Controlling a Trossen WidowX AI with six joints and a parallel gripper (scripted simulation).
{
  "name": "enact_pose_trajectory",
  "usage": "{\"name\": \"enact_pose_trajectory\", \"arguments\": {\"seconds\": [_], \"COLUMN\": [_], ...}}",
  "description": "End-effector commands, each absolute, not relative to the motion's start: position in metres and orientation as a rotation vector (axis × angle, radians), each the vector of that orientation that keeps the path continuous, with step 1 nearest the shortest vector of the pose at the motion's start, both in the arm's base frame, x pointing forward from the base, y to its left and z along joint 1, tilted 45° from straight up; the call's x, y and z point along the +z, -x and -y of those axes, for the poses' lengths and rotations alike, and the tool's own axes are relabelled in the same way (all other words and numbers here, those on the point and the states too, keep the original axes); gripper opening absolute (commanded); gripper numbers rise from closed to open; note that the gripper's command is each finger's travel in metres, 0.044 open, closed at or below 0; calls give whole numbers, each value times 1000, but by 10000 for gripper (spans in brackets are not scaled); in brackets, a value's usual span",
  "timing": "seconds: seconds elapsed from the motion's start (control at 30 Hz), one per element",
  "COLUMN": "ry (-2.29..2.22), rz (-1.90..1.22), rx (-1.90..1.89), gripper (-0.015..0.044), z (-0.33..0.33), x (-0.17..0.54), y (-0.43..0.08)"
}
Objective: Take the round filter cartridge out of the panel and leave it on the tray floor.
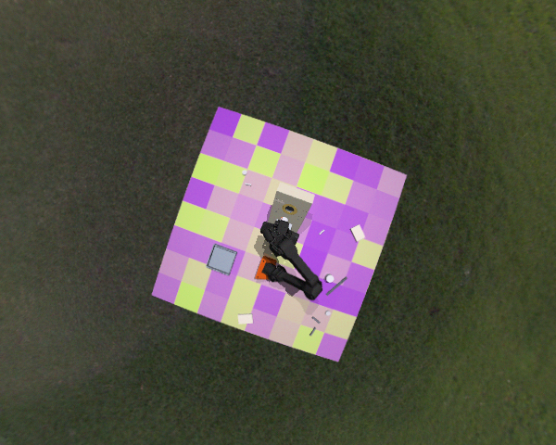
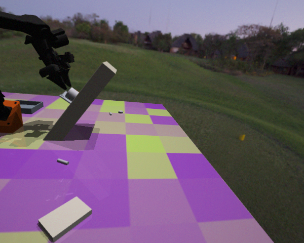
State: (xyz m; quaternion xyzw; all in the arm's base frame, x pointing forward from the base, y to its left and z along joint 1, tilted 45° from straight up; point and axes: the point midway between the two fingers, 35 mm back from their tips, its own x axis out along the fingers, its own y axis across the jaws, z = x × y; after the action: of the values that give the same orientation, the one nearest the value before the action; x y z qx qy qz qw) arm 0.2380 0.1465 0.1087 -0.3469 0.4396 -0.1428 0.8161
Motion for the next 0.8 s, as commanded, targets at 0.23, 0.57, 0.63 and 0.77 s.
{"name": "enact_pose_trajectory", "arguments": {"seconds": [0.23,0.57,0.63,0.77], "ry": [750,740,740,740], "rz": [-936,-936,-936,-936], "rx": [-306,-308,-308,-308], "gripper": [305,278,246,219], "z": [-136,-131,-131,-131], "x": [98,93,93,93], "y": [-247,-253,-253,-253]}}
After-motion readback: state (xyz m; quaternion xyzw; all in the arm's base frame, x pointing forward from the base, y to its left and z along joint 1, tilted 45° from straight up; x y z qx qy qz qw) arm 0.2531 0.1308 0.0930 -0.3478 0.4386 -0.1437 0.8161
